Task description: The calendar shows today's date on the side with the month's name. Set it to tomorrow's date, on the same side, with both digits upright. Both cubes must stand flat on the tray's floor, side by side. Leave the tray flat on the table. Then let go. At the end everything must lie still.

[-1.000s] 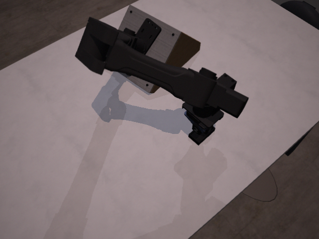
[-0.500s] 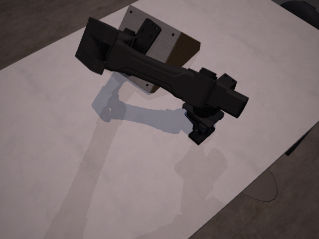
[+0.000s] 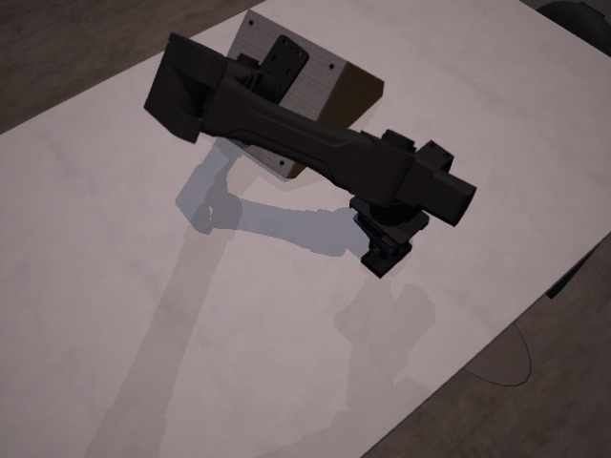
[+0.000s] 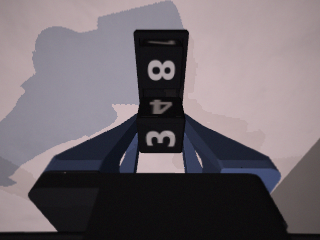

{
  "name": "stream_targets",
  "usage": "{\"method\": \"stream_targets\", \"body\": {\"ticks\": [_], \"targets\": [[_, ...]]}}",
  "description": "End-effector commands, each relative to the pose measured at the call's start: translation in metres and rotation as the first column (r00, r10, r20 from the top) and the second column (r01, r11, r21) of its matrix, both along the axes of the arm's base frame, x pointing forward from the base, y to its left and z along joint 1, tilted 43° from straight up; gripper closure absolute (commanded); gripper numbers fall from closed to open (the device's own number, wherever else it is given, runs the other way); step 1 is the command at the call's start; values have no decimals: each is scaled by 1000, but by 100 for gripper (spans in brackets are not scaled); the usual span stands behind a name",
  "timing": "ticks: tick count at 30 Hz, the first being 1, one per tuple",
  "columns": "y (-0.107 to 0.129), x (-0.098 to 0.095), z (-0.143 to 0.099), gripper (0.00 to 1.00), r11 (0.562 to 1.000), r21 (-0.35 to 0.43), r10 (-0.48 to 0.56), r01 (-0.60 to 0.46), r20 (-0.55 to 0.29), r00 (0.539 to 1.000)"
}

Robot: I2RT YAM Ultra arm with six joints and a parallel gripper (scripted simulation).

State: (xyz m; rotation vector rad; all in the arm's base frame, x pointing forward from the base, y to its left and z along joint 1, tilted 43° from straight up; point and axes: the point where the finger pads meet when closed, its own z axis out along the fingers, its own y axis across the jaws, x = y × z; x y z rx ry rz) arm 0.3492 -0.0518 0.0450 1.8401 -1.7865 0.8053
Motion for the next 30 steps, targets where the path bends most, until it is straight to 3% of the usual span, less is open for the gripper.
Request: {"method": "stream_targets", "body": {"ticks": [1, 30], "targets": [[2, 1, 2, 73, 1000, 2, 7, -7, 6, 1000], [-4, 2, -5, 73, 1000, 2, 7, -7, 6, 1000]]}}
